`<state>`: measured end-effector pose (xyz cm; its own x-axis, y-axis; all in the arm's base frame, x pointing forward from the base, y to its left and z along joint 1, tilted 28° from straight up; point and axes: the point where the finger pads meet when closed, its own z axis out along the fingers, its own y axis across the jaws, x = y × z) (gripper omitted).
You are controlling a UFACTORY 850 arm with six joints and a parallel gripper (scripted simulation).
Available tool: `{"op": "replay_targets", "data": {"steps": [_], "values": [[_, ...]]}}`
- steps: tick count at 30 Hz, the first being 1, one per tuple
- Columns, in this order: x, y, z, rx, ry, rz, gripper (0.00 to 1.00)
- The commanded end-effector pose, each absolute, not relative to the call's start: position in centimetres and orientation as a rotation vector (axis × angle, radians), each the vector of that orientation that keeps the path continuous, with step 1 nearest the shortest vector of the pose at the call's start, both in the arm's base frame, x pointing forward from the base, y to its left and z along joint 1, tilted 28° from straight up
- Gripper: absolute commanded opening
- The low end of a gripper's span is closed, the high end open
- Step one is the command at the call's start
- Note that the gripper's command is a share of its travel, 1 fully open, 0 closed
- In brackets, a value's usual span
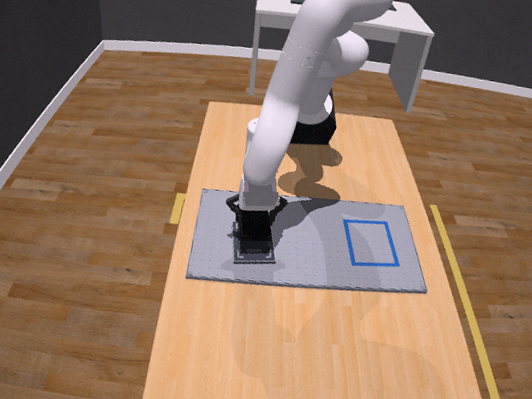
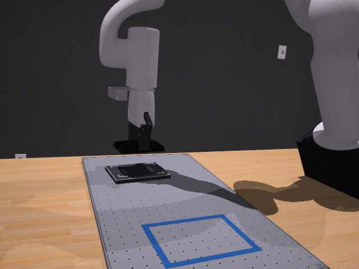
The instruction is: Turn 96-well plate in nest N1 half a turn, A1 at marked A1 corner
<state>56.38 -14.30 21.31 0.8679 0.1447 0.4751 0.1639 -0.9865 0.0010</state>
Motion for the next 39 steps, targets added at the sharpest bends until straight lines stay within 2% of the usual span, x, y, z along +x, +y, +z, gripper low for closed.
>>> {"op": "replay_targets", "data": {"steps": [1, 20, 39], "values": [[56.1, -14.4, 21.9, -2.999, -0.248, -0.755, 0.00], [55.8, -14.4, 22.6, -2.999, -0.248, -0.755, 0.00], [54.9, -8.8, 22.5, -2.990, -0.143, -0.748, 0.00]]}}
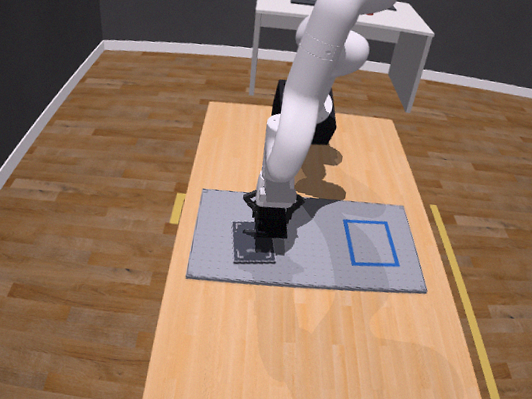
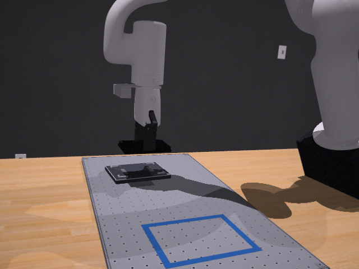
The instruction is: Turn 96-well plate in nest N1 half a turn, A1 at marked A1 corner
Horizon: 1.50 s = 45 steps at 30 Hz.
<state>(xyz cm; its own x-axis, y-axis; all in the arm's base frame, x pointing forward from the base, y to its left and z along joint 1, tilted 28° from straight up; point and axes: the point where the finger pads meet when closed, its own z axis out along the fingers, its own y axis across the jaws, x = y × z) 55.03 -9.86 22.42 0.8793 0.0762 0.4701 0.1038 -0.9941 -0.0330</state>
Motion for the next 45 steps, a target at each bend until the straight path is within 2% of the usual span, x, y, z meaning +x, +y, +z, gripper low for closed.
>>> {"op": "replay_targets", "data": {"steps": [1, 45], "values": [[54.9, -8.5, 22.5, -2.990, -0.143, -0.748, 0.00], [53.0, 4.0, 22.1, -2.989, -0.143, -0.748, 0.00]]}}
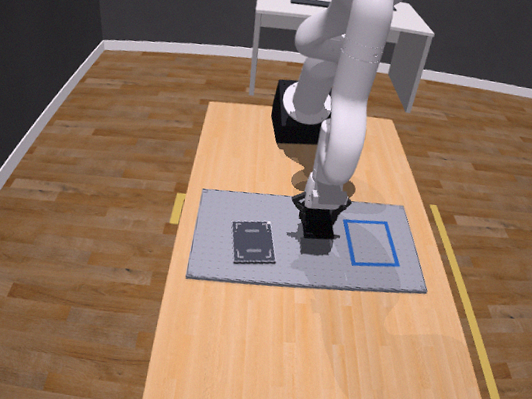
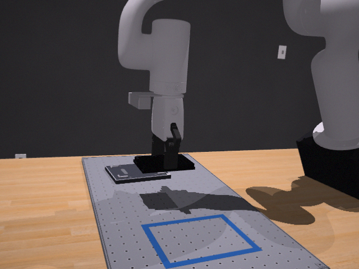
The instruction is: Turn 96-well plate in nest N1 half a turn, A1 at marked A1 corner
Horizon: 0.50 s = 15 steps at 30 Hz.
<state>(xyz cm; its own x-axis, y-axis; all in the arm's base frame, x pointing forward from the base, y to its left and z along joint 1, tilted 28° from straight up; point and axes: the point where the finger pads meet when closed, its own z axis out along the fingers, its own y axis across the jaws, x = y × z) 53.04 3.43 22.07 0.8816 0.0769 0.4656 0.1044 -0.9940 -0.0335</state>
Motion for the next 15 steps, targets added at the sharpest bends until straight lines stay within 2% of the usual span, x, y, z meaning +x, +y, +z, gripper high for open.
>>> {"op": "replay_targets", "data": {"steps": [1, 15], "values": [[53.0, 4.4, 22.1, -2.989, -0.143, -0.748, 0.00], [52.3, 8.7, 22.0, -2.989, -0.143, -0.748, 0.00]]}}
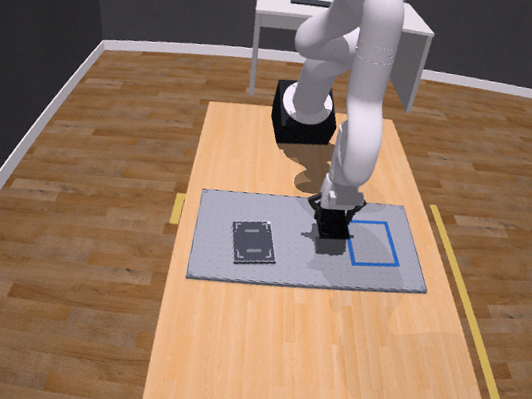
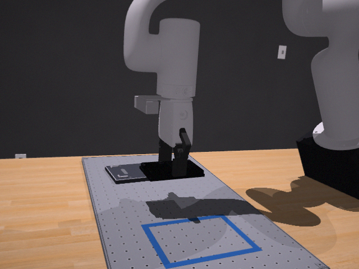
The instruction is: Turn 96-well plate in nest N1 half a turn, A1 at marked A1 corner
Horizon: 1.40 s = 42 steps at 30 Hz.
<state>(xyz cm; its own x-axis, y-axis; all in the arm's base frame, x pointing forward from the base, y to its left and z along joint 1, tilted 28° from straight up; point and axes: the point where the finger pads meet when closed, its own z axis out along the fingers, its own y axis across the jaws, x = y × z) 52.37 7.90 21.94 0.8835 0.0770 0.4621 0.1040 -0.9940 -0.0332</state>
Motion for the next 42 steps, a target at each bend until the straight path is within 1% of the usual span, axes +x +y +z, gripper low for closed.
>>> {"op": "replay_targets", "data": {"steps": [1, 42], "values": [[52.3, 8.7, 22.0, -2.989, -0.143, -0.748, 0.00], [50.5, 20.9, 21.6, -2.989, -0.143, -0.748, 0.00]]}}
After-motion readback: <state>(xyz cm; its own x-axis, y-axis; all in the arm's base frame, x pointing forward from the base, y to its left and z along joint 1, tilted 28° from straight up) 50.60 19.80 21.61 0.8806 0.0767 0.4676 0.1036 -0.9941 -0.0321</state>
